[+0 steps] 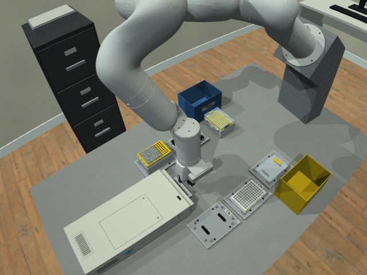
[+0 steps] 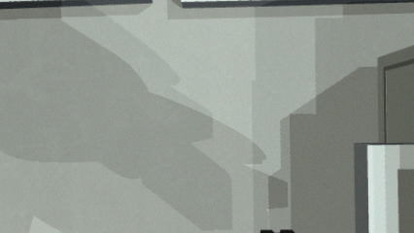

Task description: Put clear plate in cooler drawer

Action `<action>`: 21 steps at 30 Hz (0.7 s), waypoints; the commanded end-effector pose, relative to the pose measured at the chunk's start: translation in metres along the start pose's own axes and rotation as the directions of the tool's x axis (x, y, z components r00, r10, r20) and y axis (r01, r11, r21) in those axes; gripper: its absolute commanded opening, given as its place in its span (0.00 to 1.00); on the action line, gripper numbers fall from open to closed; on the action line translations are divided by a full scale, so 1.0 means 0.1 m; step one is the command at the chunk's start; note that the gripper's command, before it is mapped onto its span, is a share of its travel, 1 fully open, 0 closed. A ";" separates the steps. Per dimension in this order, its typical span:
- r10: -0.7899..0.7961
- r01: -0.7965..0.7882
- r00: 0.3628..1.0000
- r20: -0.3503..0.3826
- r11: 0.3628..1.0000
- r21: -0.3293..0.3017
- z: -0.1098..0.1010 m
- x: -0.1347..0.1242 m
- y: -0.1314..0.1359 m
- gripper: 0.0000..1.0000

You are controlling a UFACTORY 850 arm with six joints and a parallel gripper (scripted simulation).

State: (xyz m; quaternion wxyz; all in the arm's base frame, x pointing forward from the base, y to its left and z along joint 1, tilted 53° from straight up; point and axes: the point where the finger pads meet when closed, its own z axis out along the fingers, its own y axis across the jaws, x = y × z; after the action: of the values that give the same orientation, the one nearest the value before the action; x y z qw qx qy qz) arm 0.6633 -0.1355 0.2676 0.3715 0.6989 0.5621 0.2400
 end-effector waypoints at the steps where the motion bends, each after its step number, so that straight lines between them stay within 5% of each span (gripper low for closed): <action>1: 0.000 0.000 1.000 0.000 1.000 -0.001 0.00 0.00 -0.08 0.00; 21: 0.000 0.000 1.000 0.000 1.000 -0.001 0.00 0.00 -0.35 0.00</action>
State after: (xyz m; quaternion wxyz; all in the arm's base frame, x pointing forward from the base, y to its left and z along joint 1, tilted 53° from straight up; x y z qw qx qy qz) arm 0.6442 -0.1326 0.2428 0.3713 0.6989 0.5622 0.2399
